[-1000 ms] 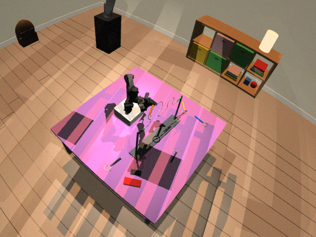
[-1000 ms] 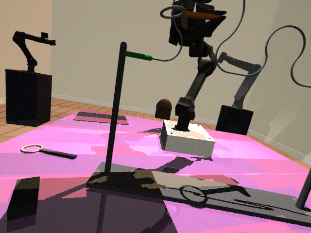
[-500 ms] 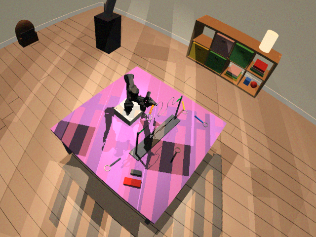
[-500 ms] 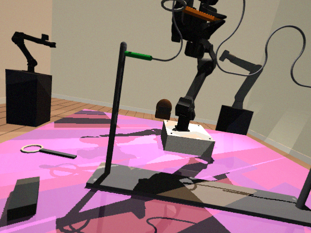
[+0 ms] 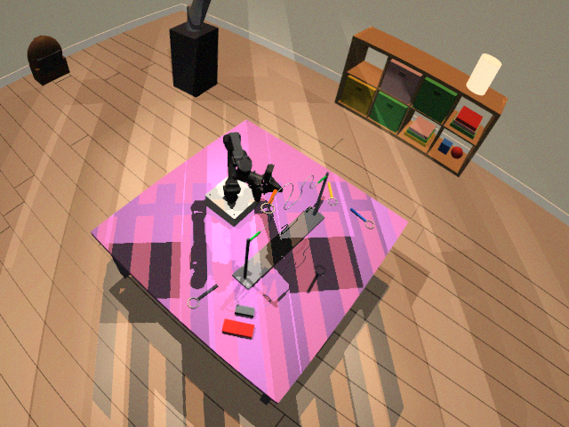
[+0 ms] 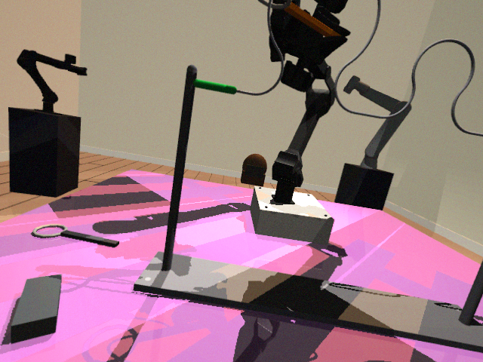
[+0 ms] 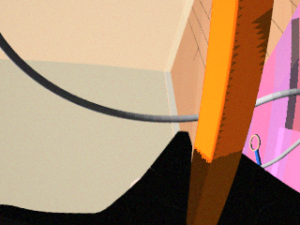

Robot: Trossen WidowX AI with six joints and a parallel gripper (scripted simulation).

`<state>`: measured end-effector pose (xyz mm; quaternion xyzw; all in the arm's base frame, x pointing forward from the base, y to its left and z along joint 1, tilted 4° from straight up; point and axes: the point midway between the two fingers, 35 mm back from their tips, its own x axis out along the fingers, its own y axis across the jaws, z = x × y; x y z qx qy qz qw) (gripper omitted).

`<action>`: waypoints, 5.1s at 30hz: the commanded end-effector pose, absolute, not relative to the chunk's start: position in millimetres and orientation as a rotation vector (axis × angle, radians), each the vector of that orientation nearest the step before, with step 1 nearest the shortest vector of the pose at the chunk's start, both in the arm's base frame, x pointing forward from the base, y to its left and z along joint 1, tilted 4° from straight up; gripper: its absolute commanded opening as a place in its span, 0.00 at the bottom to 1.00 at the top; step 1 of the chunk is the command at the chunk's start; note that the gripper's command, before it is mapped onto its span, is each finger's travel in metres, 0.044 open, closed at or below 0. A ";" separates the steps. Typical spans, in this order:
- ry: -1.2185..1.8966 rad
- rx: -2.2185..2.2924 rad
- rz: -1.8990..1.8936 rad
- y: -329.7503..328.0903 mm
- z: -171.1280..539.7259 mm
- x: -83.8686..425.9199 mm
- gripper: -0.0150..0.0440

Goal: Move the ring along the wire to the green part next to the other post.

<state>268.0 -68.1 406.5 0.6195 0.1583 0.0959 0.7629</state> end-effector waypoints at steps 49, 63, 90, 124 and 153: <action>0.393 0.729 -0.019 -78.5 387.0 268.8 0.00; 0.399 0.563 -0.076 -83.2 383.1 268.5 0.00; 0.403 0.242 -0.181 -93.8 378.0 267.5 0.00; 0.398 -0.166 -0.305 -108.6 377.0 265.6 0.00; 0.385 -0.517 -0.402 -120.6 380.9 263.6 0.00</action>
